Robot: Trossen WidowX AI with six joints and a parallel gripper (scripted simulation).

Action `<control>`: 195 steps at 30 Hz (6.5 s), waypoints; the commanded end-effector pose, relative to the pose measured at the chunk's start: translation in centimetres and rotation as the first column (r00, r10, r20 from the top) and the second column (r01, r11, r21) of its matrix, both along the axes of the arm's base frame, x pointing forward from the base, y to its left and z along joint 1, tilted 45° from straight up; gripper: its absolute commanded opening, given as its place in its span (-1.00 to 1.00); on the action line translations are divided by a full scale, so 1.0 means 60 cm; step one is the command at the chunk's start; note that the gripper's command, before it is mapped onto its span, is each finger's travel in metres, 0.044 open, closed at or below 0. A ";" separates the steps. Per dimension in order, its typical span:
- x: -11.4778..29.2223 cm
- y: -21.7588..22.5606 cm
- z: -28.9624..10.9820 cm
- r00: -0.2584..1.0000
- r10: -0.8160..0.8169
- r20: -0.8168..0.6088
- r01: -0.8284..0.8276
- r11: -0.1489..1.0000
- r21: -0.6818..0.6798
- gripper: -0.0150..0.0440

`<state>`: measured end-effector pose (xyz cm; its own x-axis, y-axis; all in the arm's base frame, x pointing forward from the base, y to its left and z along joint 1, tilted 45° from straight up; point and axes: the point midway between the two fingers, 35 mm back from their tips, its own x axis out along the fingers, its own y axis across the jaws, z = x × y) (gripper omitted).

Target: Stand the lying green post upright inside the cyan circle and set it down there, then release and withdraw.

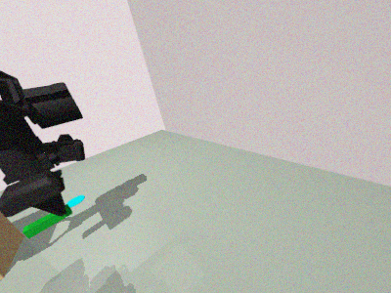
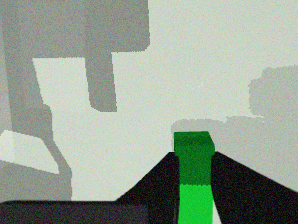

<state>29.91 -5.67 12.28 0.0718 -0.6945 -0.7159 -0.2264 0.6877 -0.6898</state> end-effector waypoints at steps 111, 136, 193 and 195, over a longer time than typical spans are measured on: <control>-0.117 0.358 -0.300 0.125 0.681 -0.721 -0.748 0.542 0.382 -0.42; -0.126 0.337 -0.316 0.104 0.764 -0.636 -0.648 0.538 0.540 -0.42; -0.139 0.315 -0.335 0.125 0.938 -0.322 -0.469 0.342 0.814 -0.42; -0.139 0.315 -0.335 0.127 0.943 -0.308 -0.466 0.331 0.821 -0.42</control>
<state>21.75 13.33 -7.80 -0.2855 -0.2124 -0.9346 -0.9557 -0.0097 0.2941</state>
